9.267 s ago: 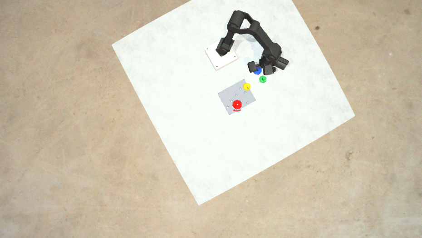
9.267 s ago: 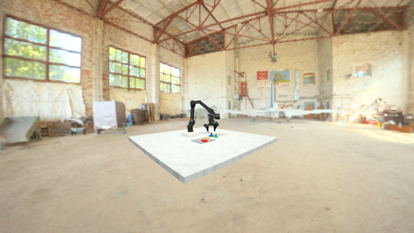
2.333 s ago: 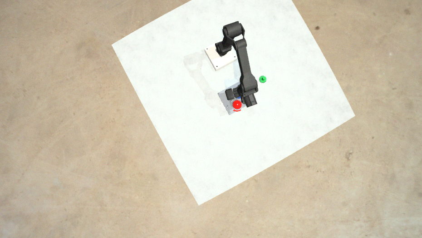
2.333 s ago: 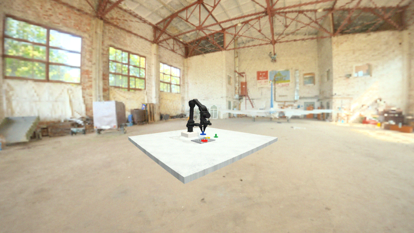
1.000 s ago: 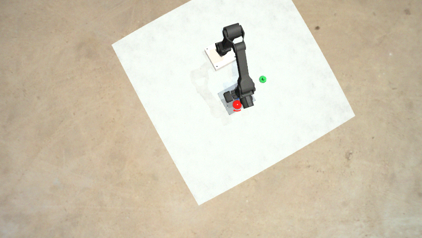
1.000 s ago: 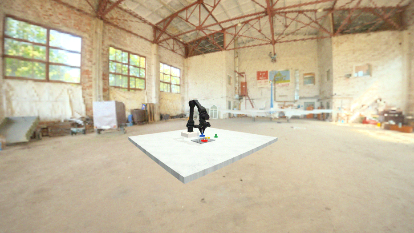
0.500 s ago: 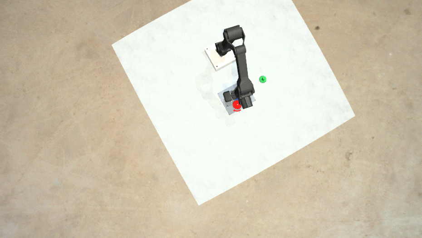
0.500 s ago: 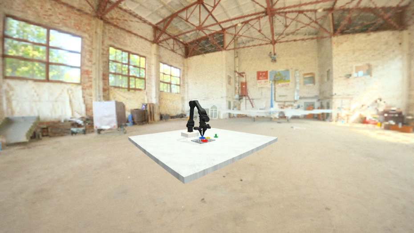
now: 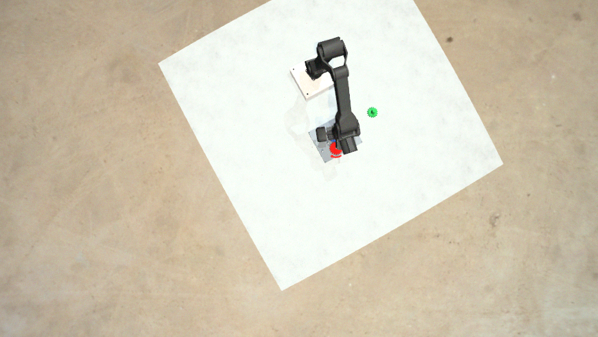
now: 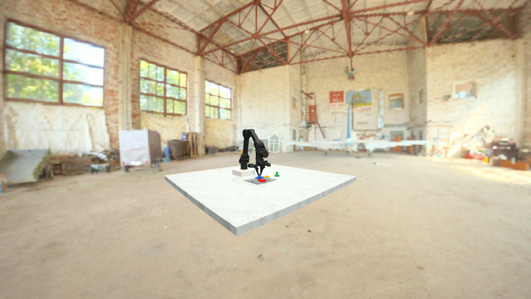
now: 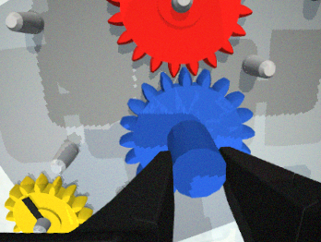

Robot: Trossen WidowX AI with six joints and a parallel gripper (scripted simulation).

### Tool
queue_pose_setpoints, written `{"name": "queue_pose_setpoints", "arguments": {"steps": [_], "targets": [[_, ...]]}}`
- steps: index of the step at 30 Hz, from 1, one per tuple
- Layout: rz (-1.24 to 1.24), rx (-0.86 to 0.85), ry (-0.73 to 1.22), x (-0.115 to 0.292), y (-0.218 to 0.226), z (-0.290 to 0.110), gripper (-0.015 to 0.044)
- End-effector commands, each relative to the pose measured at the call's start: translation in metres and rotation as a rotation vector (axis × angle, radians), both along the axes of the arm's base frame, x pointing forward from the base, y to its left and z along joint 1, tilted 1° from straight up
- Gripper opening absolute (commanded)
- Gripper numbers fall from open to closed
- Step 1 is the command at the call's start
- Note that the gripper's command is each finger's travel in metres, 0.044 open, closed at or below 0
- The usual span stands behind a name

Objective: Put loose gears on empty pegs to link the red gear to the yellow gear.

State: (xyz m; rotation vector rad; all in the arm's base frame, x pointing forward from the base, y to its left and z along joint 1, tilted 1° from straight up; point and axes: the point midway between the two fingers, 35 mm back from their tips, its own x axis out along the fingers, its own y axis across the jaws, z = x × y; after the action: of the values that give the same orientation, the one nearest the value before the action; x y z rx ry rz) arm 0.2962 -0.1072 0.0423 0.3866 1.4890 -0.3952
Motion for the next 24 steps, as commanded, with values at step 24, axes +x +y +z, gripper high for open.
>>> {"name": "queue_pose_setpoints", "arguments": {"steps": [24], "targets": [[0.259,-0.011,0.003,0.0009,0.0,-0.0068,0.0053]]}}
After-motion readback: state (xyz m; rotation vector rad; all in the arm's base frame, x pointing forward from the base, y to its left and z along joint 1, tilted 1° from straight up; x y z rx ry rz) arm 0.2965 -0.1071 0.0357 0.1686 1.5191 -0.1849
